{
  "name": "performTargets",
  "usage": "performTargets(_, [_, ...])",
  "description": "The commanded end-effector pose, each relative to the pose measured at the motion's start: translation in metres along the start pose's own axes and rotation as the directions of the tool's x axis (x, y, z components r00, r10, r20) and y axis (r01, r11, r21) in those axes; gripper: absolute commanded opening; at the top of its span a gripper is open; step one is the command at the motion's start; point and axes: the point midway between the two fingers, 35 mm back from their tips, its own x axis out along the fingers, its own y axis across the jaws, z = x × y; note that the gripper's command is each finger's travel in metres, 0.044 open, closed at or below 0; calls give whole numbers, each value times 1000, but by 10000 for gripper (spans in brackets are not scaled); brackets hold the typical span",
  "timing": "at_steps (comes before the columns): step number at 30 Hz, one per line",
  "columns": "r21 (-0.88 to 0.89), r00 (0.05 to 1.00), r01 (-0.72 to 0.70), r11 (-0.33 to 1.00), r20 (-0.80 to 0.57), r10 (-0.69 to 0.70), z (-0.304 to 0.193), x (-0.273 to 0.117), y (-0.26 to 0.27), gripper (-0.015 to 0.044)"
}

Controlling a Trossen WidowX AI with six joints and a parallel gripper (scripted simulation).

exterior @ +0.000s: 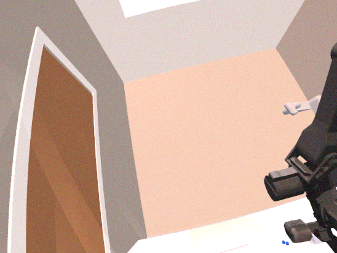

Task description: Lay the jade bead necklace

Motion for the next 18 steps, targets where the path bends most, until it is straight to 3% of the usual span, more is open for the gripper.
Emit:
performTargets(1, [0,1000,0,1000,0,0,0,0,0,0])
performTargets(18, [9,1000,-5,1000,3,5,-1,-7,4,0])
